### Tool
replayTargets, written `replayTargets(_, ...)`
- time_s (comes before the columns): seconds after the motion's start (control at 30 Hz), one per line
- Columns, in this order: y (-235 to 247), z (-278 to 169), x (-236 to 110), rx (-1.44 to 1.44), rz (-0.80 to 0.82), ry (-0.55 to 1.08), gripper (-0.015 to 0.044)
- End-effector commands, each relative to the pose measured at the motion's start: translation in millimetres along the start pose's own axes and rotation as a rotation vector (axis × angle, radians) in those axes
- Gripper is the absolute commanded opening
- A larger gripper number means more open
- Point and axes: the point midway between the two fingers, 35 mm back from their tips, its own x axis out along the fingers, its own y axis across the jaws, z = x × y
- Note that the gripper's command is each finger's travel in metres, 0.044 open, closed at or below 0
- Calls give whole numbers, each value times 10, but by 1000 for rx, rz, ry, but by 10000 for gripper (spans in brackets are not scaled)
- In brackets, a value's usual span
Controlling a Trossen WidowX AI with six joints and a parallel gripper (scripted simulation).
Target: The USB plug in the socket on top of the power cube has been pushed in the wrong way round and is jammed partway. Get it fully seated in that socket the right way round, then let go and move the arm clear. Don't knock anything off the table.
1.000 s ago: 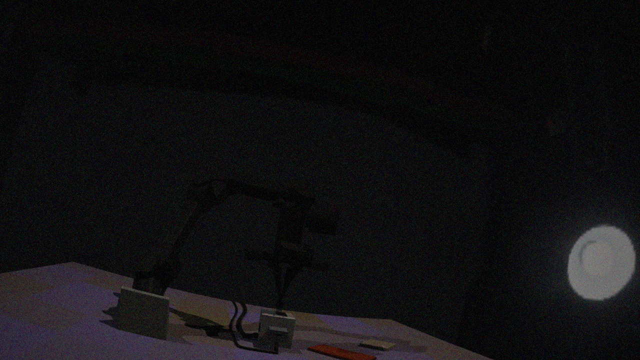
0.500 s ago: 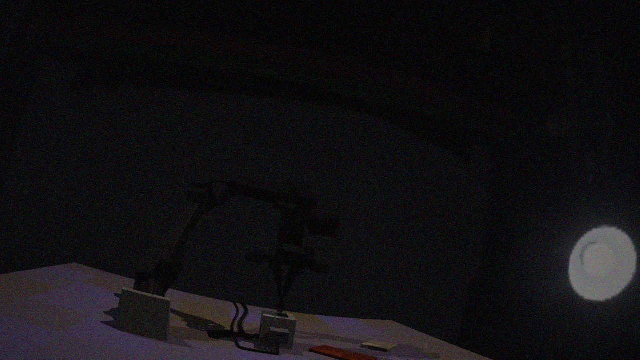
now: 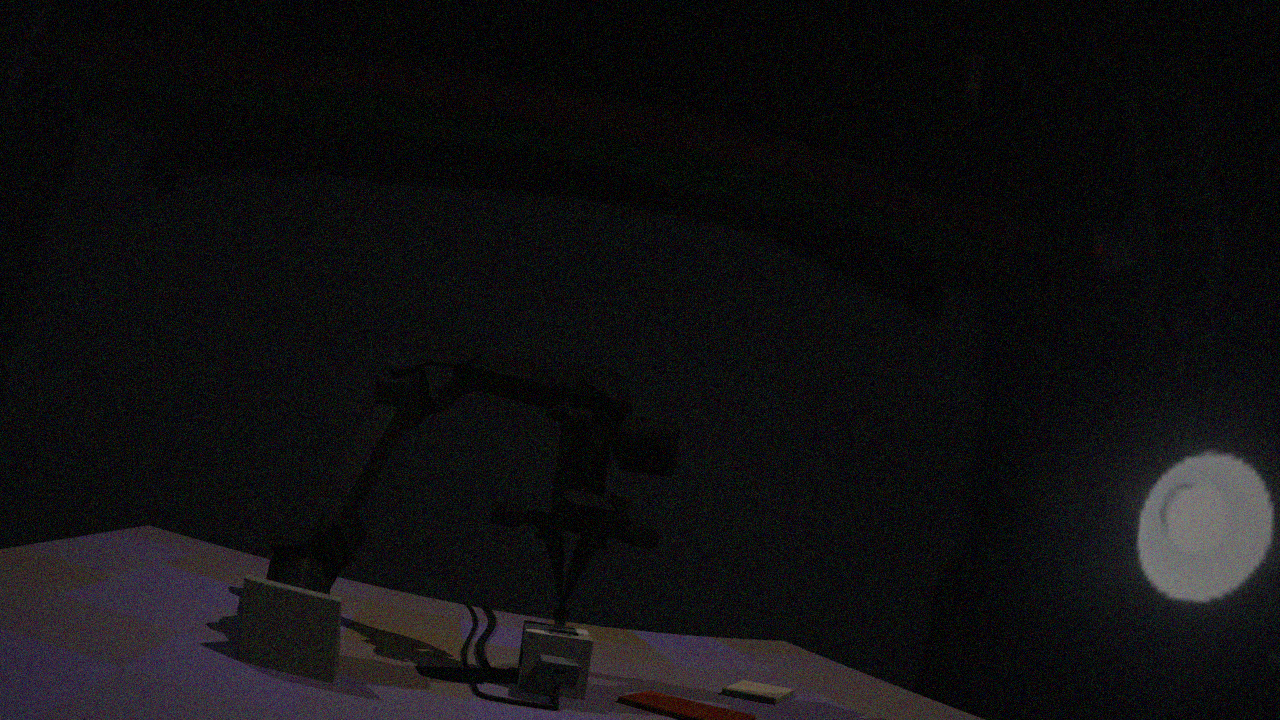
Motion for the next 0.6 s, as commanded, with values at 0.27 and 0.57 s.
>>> replayTargets(0.27, 3, -9, 21, 4, 1, 3, 0)
replayTargets(0.57, 3, -9, 32, 4, 1, 4, 0)
